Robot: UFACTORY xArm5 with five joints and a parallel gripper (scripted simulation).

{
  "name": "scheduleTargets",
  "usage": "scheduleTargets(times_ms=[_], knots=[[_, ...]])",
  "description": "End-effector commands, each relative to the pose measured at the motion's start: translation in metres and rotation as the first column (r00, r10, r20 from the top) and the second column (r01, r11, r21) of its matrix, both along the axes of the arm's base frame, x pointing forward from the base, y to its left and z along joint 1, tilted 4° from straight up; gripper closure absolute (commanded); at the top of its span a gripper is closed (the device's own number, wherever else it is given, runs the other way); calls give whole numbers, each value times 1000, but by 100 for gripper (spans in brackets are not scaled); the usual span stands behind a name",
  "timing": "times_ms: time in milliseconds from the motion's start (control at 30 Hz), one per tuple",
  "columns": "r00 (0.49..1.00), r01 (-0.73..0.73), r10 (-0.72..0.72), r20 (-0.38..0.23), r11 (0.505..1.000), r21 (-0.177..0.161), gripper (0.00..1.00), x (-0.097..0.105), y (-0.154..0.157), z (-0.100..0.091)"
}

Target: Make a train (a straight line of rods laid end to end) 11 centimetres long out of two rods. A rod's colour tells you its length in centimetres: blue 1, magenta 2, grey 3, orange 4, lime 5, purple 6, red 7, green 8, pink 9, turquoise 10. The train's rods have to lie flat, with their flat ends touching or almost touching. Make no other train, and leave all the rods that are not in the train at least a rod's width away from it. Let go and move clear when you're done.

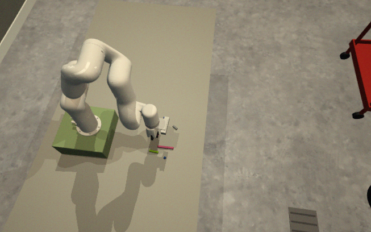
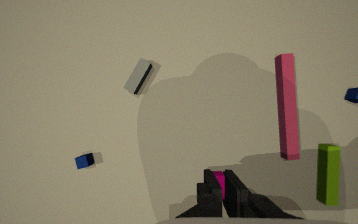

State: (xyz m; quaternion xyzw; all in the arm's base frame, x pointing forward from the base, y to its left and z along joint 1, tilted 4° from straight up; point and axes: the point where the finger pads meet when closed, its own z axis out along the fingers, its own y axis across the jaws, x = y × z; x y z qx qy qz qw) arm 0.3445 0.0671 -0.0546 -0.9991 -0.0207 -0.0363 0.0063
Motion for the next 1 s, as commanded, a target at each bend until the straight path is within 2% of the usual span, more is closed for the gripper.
scheduleTargets(times_ms=[0, 367, 400, 533, 567, 733, 767, 833, 867, 967], knots=[[1000, 0, 0, 3, 1000, 1, 96, 1, 0, 1], [1000, 0, 0, 3, 1000, 1, 96, 1, 0, 1], [1000, 0, 0, 3, 1000, 1, 92, 1, 0, 1], [1000, 0, 0, 3, 1000, 1, 92, 1, 0, 1], [1000, 0, 0, 3, 1000, 1, 88, 1, 0, 1], [1000, 0, 0, 3, 1000, 1, 84, 1, 0, 1], [1000, 0, 0, 3, 1000, 1, 80, 1, 0, 1], [1000, 0, 0, 3, 1000, 1, 80, 1, 0, 1], [1000, 0, 0, 3, 1000, 1, 76, 1, 0, 1], [1000, 0, 0, 3, 1000, 1, 76, 1, 0, 1]])
